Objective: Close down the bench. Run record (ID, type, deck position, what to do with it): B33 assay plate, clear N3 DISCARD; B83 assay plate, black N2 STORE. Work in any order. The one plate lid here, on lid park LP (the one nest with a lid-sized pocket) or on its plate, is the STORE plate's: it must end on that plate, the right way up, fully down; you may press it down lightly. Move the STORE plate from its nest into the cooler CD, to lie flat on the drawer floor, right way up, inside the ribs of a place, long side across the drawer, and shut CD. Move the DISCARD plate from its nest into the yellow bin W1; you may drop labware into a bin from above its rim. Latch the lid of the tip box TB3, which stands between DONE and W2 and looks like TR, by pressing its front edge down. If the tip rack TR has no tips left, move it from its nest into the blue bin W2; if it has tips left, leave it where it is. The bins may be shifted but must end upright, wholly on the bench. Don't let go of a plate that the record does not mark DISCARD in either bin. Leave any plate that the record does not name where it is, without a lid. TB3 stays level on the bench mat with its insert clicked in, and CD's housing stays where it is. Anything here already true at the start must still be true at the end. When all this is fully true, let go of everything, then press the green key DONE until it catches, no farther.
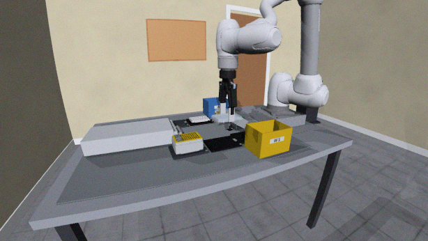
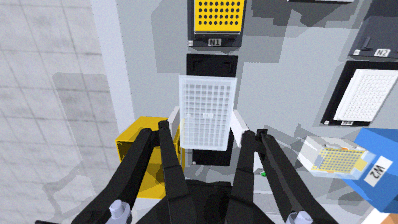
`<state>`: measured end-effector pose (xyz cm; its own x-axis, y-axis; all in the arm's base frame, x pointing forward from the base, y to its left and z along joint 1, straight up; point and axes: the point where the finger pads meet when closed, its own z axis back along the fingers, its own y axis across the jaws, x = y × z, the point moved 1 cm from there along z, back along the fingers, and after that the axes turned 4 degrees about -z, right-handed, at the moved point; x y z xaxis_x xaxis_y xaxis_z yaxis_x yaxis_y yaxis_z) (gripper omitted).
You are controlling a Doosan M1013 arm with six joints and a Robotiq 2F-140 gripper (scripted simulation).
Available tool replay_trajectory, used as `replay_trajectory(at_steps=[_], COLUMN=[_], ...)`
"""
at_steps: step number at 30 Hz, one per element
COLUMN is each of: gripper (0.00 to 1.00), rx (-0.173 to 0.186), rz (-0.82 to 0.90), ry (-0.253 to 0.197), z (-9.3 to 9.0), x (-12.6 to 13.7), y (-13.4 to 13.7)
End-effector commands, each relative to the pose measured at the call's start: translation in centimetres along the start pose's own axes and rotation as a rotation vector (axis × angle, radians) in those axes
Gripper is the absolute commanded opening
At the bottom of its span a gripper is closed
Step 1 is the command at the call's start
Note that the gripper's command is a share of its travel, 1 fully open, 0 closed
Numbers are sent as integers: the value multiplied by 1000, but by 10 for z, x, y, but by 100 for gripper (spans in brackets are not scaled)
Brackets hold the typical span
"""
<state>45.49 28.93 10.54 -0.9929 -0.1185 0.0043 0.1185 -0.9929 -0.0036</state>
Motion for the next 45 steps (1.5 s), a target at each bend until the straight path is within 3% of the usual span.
replay_trajectory(at_steps=[1,45], gripper=[0,0], rx=[0,0], rz=[0,0], ry=[0,0], z=[0,0], x=[5,96], y=[-3,-60])
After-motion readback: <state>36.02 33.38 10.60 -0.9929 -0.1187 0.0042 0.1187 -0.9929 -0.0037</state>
